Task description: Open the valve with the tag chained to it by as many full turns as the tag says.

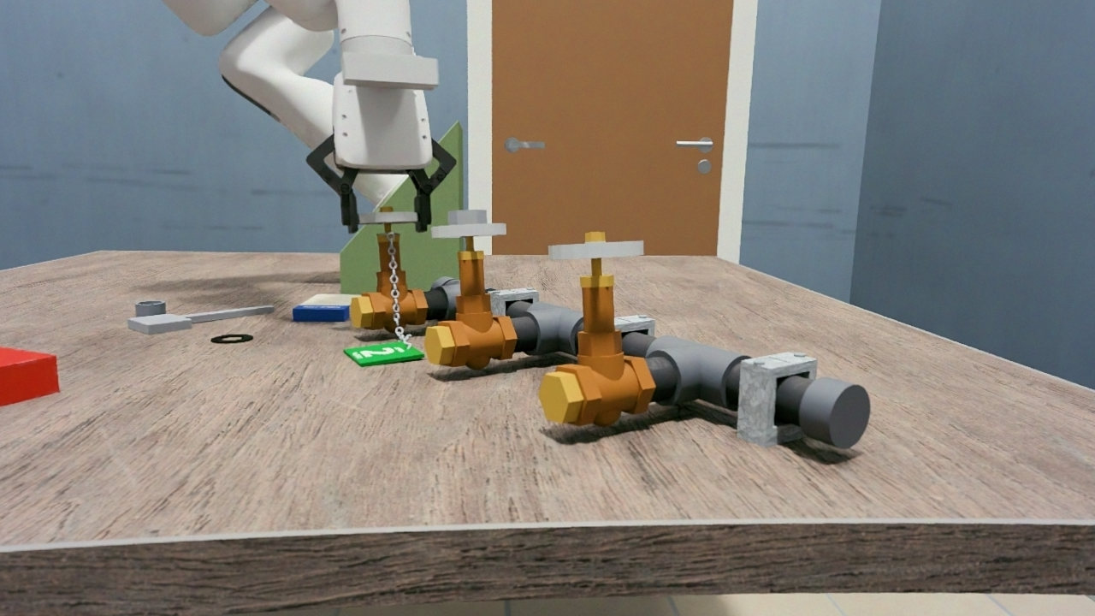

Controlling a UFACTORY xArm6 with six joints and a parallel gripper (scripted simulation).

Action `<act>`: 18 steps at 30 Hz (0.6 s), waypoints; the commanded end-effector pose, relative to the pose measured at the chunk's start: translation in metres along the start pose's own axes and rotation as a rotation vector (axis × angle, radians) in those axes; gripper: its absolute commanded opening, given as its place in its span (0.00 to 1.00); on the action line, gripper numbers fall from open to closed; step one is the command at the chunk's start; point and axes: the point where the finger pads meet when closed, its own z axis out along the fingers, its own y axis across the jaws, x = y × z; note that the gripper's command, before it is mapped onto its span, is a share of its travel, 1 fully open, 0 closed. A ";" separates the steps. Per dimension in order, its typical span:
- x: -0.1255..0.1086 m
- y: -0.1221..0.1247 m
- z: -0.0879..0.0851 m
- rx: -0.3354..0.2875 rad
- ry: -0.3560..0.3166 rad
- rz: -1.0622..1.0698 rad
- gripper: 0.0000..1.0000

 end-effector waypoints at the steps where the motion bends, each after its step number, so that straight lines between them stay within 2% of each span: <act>1: 0.001 0.000 -0.001 0.018 -0.016 -0.278 0.00; 4: 0.001 0.000 -0.001 0.018 -0.015 -0.328 0.00; 5: 0.001 0.000 -0.001 0.021 -0.017 -0.473 0.00; 18: 0.001 0.000 -0.001 0.042 -0.022 -1.083 0.00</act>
